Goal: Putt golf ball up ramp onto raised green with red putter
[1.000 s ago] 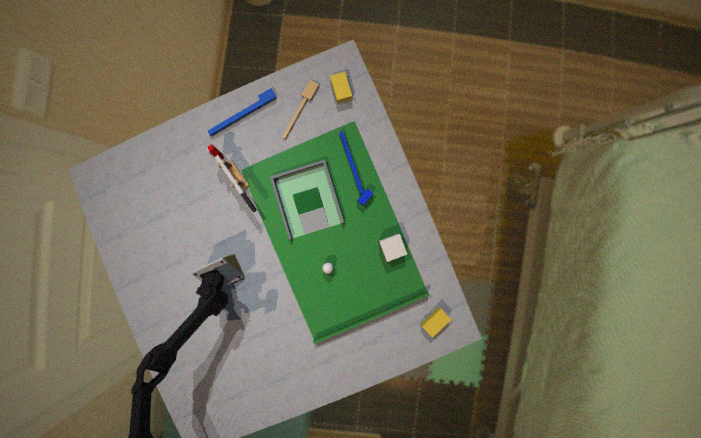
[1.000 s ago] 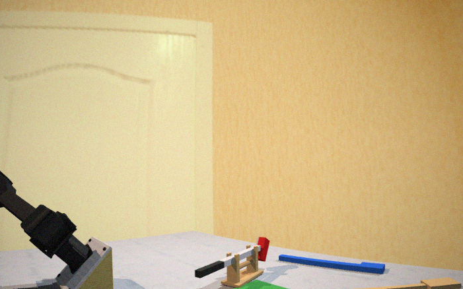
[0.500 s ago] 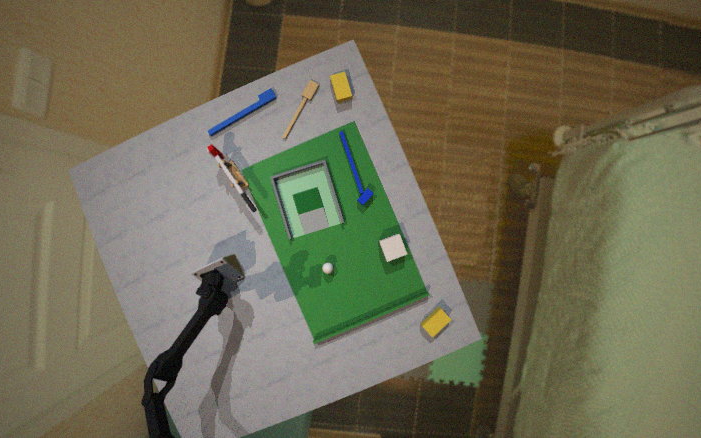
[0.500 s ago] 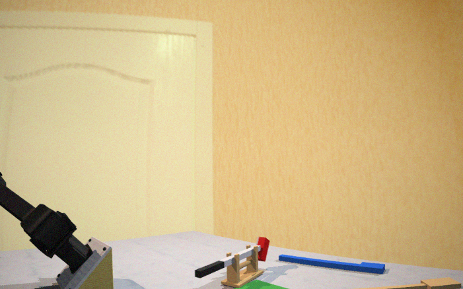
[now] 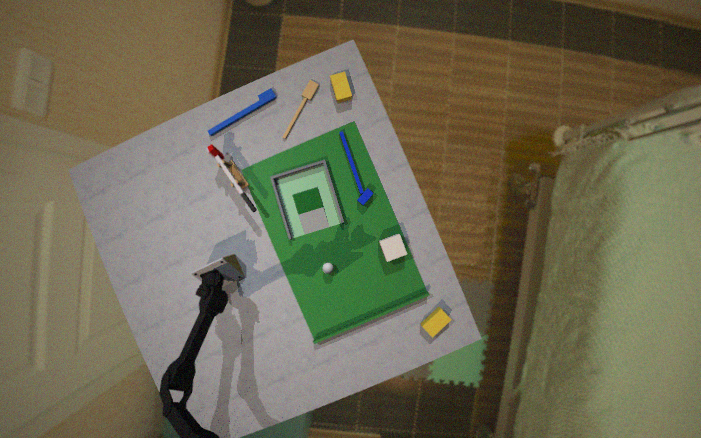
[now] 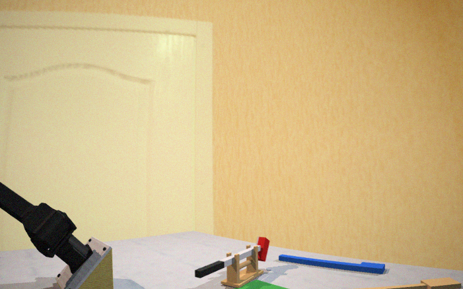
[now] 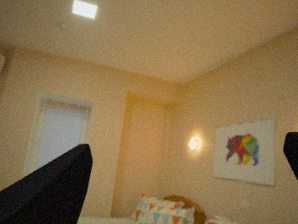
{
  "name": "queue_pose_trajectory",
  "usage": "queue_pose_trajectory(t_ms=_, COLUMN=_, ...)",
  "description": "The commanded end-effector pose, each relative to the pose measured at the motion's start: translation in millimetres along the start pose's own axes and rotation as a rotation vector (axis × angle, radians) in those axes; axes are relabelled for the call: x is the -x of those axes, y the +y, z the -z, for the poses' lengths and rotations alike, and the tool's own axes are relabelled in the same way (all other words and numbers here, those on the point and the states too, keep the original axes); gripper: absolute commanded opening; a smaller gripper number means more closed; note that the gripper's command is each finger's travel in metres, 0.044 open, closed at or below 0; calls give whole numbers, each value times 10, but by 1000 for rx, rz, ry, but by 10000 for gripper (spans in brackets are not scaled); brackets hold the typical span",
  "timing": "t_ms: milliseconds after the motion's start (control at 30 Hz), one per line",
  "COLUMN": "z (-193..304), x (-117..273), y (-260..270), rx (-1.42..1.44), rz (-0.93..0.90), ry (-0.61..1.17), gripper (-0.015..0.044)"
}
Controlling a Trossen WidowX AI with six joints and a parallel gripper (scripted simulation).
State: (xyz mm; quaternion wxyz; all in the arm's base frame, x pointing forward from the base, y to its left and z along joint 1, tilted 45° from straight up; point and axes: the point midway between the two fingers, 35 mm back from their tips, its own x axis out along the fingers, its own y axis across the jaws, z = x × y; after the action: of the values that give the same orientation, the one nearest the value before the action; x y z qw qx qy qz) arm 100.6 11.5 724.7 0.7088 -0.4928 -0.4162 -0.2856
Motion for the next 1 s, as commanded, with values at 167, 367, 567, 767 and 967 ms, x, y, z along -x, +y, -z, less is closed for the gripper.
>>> queue_pose_trajectory(t_ms=167, z=-149, x=-119, y=1490, rx=-105, rz=-322, ry=10, gripper=440)
queue_pose_trajectory(t_ms=367, z=-321, x=36, y=2190, rx=-190, rz=-513, ry=-4, gripper=440)
queue_pose_trajectory(t_ms=567, z=-505, x=346, y=3148, rx=-204, rz=-769, ry=5, gripper=440)
queue_pose_trajectory(t_ms=767, z=-705, x=794, y=3938, rx=-178, rz=-1002, ry=-6, gripper=440)
queue_pose_trajectory(t_ms=967, z=-894, x=1445, y=4670, rx=-119, rz=-1253, ry=-20, gripper=440)
